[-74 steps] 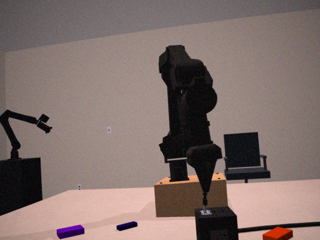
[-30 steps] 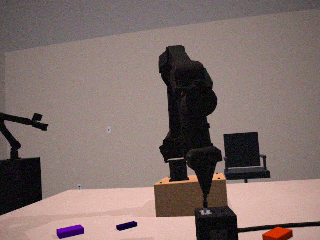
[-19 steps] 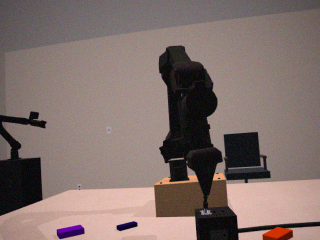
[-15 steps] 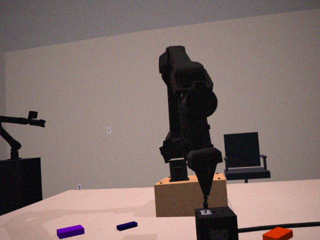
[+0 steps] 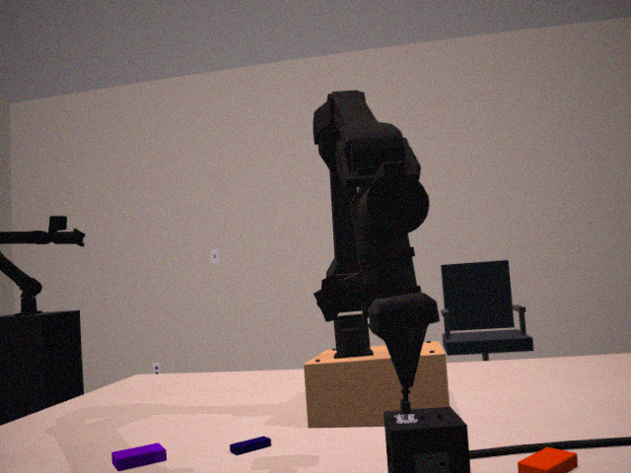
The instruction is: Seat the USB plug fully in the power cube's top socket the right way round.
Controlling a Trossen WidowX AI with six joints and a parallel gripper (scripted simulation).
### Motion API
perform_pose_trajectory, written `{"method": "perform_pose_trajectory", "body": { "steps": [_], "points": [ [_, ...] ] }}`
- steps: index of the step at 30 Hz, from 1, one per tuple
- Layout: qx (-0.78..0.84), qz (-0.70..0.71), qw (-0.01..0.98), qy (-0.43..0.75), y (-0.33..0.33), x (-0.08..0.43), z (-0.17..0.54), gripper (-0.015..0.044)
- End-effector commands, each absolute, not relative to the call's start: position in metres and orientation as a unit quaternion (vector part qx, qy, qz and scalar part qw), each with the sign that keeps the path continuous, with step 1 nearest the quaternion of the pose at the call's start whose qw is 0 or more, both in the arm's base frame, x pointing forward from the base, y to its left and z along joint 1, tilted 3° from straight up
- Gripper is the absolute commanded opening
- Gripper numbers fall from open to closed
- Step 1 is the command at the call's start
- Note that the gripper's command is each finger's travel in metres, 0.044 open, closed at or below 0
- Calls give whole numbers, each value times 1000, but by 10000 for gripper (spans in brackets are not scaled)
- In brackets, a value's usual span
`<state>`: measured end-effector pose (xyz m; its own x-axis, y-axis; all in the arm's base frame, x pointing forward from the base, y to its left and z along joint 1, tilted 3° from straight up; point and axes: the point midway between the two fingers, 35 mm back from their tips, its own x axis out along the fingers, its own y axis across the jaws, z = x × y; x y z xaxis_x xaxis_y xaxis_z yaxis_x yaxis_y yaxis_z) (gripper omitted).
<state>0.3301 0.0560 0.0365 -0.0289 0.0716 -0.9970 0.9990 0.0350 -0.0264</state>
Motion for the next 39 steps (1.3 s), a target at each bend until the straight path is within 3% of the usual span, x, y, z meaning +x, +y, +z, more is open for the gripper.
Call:
{"method": "perform_pose_trajectory", "body": {
  "steps": [1, 39],
  "points": [
    [502, -477, 484, 535, 57, 330, 36, 0],
    [502, -477, 484, 535, 57, 330, 31, 0]
  ]
}}
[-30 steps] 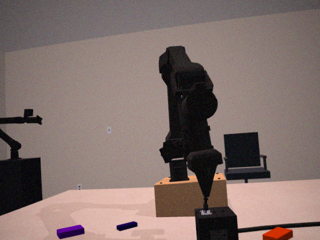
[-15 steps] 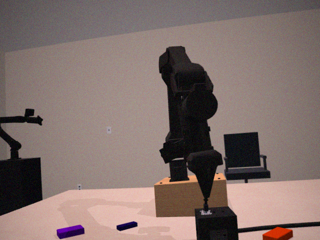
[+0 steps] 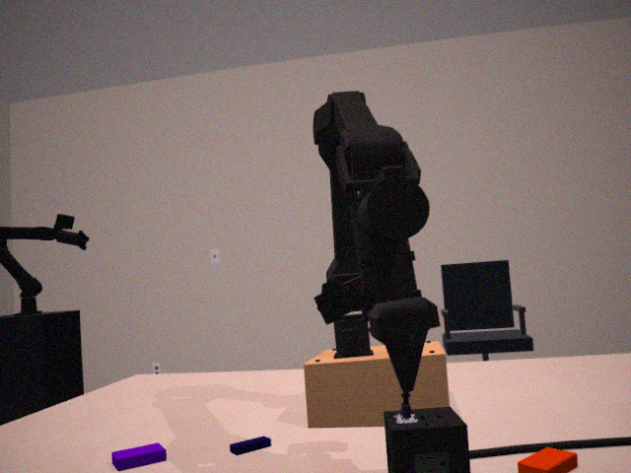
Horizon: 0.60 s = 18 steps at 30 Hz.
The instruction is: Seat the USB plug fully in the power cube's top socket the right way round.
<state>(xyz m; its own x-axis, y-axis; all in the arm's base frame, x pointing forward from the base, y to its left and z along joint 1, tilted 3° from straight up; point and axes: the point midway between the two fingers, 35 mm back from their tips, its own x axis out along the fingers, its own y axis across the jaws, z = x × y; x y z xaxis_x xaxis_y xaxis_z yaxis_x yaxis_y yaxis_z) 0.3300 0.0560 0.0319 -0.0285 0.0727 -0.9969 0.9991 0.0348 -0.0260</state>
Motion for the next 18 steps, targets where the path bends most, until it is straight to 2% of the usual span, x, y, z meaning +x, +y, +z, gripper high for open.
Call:
{"method": "perform_pose_trajectory", "body": {
  "steps": [1, 18],
  "points": [
    [502, -477, 484, 535, 57, 330, 31, 0],
    [502, -477, 484, 535, 56, 330, 29, 0]
  ]
}}
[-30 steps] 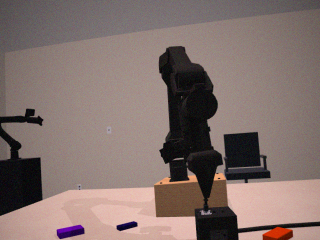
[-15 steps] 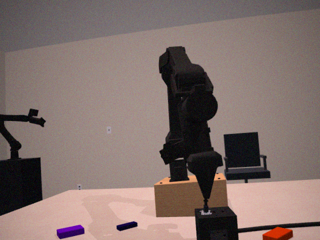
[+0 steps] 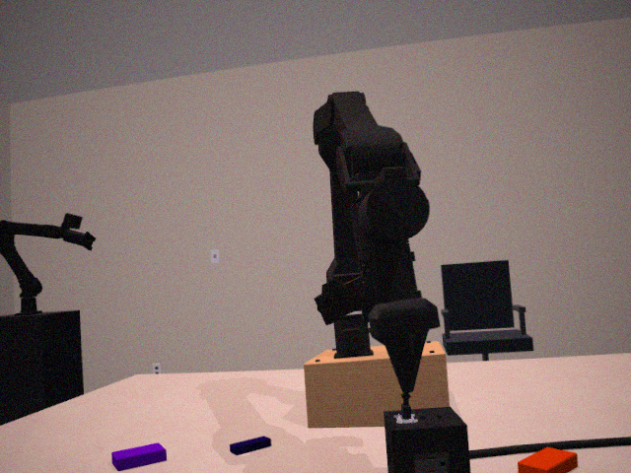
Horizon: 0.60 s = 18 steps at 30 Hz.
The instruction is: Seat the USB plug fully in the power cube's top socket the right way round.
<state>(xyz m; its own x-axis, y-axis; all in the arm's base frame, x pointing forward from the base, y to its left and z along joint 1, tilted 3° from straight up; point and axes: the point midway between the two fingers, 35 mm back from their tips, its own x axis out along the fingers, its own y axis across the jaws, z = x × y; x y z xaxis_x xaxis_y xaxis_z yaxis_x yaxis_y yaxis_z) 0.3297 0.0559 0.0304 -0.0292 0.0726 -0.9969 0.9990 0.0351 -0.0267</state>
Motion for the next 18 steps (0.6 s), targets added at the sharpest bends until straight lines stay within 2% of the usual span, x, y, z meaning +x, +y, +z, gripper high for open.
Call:
{"method": "perform_pose_trajectory", "body": {
  "steps": [1, 18],
  "points": [
    [502, -477, 484, 535, 56, 330, 29, 0],
    [502, -477, 484, 535, 56, 330, 27, 0]
  ]
}}
